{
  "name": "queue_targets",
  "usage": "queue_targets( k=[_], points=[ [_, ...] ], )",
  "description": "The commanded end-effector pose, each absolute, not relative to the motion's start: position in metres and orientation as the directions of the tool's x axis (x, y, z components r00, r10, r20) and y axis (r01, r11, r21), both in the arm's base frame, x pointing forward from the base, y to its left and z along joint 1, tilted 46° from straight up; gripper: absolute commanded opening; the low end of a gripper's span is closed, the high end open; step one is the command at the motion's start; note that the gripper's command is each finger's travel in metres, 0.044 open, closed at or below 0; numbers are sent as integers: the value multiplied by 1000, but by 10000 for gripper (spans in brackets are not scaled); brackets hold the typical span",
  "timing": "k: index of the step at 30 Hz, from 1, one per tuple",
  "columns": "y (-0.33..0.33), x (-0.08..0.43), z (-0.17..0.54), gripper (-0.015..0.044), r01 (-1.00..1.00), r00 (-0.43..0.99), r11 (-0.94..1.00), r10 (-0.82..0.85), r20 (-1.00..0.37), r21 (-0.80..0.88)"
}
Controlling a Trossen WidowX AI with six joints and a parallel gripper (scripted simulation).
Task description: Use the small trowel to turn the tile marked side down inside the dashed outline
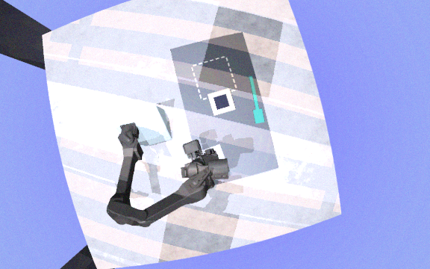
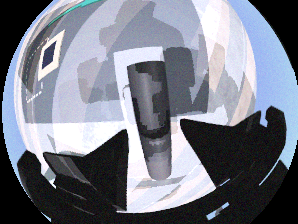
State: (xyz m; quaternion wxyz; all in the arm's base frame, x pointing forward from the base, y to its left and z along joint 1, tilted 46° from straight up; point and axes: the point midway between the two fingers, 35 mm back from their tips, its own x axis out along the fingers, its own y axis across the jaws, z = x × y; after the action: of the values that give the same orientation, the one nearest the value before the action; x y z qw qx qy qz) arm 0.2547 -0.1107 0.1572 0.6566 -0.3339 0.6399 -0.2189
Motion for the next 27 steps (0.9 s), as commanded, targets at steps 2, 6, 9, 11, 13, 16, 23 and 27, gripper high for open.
queue_targets(
  k=[2, 6, 9, 11, 13, 16, 23, 27],
  points=[
    [-113, 254, 154, 191, -144, 84, 683, -713, -697, -716],
    [-113, 254, 154, 130, -144, 84, 683, -713, -697, -716],
    [-113, 254, 154, 130, -144, 84, 683, -713, -697, -716],
    [-113, 254, 154, 130, -144, 84, 683, -713, -697, -716],
    [-113, 254, 154, 130, -144, 84, 683, -713, -697, -716],
    [-113, 254, 154, 130, -144, 84, 683, -713, -697, -716],
    [-113, 254, 154, 130, -144, 84, 683, -713, -697, -716],
    [-113, 254, 154, 130, -140, 84, 684, -713, -697, -716]
  ],
)
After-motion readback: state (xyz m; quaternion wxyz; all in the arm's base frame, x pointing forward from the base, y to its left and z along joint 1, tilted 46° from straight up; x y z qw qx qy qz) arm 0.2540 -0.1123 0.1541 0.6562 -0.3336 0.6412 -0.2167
